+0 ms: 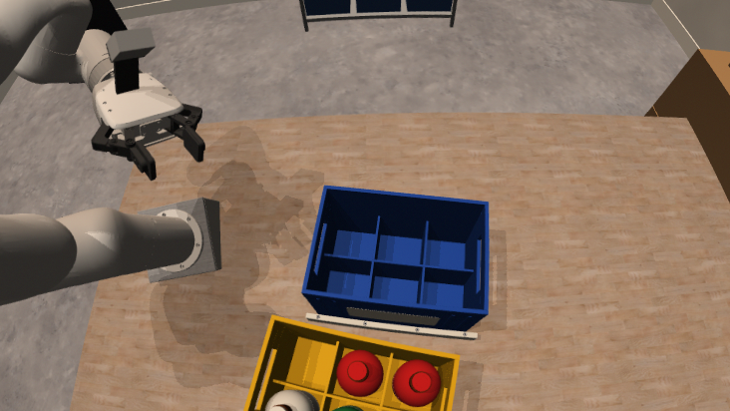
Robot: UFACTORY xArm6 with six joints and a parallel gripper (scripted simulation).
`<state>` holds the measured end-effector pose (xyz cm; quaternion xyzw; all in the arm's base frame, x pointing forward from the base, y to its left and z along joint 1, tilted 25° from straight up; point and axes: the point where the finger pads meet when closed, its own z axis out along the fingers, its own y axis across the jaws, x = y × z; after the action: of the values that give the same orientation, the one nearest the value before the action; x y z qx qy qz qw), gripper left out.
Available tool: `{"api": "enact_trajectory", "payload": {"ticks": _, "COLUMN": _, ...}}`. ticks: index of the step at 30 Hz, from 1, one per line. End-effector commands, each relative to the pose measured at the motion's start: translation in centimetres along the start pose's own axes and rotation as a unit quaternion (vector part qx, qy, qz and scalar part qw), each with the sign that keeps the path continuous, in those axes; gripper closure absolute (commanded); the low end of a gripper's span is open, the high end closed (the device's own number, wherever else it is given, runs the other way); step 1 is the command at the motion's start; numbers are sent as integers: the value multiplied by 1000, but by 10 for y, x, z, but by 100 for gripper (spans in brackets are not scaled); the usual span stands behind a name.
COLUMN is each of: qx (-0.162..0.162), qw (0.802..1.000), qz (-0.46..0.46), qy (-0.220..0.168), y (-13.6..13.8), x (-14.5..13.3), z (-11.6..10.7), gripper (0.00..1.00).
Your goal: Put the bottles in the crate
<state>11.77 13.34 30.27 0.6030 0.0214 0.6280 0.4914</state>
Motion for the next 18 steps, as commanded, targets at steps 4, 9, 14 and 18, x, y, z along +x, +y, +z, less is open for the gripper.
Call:
{"api": "enact_trajectory", "payload": {"ticks": 4, "qx": 12, "qw": 995, "qz": -66, "qy": -68, "y": -18, "x": -7, "z": -18, "gripper": 35}}
{"api": "enact_trajectory", "payload": {"ticks": 9, "qx": 27, "qw": 987, "qz": -108, "qy": -112, "y": -32, "x": -8, "z": -31, "gripper": 35}}
{"api": "enact_trajectory", "payload": {"ticks": 14, "qx": 42, "qw": 978, "qz": -140, "qy": -146, "y": -43, "x": -9, "z": -41, "gripper": 35}}
{"api": "enact_trajectory", "payload": {"ticks": 18, "qx": 58, "qw": 968, "qz": -167, "qy": -176, "y": -53, "x": -8, "z": -51, "gripper": 35}}
